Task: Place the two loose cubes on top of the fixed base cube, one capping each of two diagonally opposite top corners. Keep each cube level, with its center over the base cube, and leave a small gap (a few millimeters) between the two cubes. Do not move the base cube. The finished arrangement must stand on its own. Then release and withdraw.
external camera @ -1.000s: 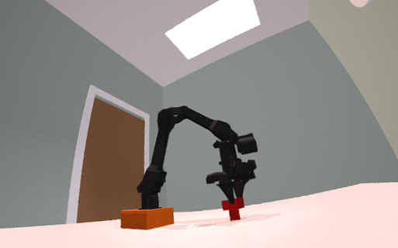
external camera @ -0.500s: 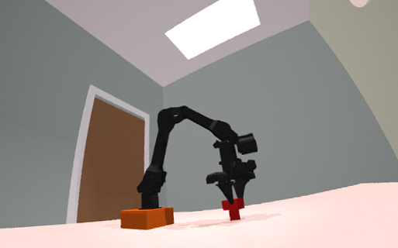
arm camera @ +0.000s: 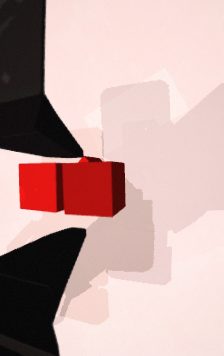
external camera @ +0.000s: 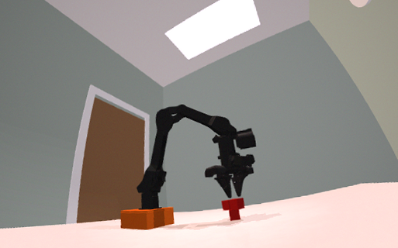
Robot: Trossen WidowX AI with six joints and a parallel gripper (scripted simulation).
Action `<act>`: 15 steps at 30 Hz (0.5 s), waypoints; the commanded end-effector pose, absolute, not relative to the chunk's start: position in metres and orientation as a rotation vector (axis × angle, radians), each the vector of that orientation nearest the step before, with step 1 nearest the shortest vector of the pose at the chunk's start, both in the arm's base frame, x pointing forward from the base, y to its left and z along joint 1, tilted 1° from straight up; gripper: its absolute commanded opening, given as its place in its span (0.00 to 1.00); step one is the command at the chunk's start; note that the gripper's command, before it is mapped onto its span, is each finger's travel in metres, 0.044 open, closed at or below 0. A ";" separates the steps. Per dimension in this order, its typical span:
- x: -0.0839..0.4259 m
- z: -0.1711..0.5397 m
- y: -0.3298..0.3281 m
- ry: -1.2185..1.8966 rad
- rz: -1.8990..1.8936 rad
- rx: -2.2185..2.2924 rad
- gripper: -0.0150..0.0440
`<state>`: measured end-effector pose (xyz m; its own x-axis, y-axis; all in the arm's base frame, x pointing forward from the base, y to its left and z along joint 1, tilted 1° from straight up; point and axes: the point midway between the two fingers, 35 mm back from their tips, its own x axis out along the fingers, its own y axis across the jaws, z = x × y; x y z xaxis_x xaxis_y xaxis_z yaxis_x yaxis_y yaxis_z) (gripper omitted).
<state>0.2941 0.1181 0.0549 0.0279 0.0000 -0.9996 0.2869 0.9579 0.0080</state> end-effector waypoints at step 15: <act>0.295 0.084 0.119 1.521 -0.220 0.236 0.60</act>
